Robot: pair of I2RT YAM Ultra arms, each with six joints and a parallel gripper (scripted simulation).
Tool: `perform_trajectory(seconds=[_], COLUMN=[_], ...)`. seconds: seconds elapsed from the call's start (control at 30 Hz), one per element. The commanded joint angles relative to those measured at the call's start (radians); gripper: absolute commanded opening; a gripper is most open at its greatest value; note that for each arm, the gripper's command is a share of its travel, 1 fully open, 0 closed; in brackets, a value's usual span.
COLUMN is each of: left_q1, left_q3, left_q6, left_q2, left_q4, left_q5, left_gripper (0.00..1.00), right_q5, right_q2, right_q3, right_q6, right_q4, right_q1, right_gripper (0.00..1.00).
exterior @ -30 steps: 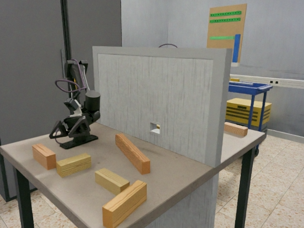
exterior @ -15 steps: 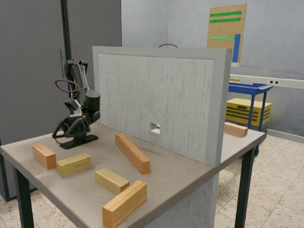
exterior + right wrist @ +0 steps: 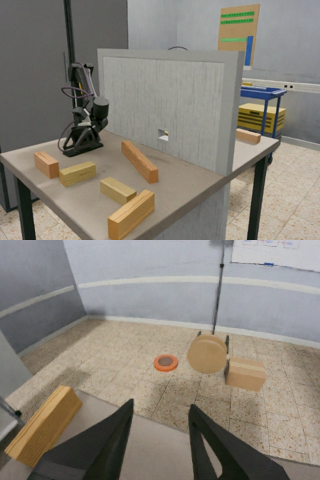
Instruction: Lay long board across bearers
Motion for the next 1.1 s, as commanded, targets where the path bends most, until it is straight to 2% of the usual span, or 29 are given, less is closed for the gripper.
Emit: perform_trajectory(seconds=[0.0,0.17,0.2,0.23,0.4,0.47,0.63,0.67,0.73,0.93,1.07], left_q1=[0.037,0.11,0.113,0.126,0.181,0.181,0.27,0.271,0.291,0.369,0.395], left_q3=[-0.018,-0.028,-0.034,-0.04,-0.043,-0.043,-0.065,-0.074,-0.072,-0.089,-0.089], left_q6=[0.038,0.114,0.105,0.104,0.162,0.162,0.244,0.226,0.23,0.318,0.324], left_q2=[0.017,0.021,-0.016,0.031,0.019,0.019,0.035,0.034,0.045,0.049,0.044], left_q4=[0.124,0.322,0.272,0.289,0.448,0.448,0.66,0.613,0.646,0.859,0.899], left_q5=[0.035,0.113,0.114,0.117,0.176,0.176,0.268,0.274,0.277,0.363,0.395], left_gripper=[1.0,1.0,1.0,1.0,1.0,1.0,1.0,1.0,1.0,1.0,1.0], right_q5=[-0.074,-0.218,-0.174,-0.189,-0.308,-0.308,-0.462,-0.415,-0.442,-0.604,-0.621], right_q2=[0.015,0.03,0.046,0.057,0.079,0.079,0.11,0.131,0.148,0.168,0.201], right_q3=[0.062,0.124,0.155,0.171,0.233,0.233,0.335,0.363,0.39,0.475,0.53], right_q6=[0.014,0.03,0.036,0.037,0.052,0.052,0.075,0.079,0.08,0.098,0.108], right_q4=[-0.131,-0.392,-0.357,-0.362,-0.577,-0.577,-0.876,-0.836,-0.86,-1.159,-1.217], right_q1=[0.033,0.114,0.078,0.105,0.167,0.167,0.246,0.214,0.249,0.332,0.339], right_gripper=[0.52,0.52,0.52,0.52,0.52,0.52,0.52,0.52,0.52,0.52,0.52])
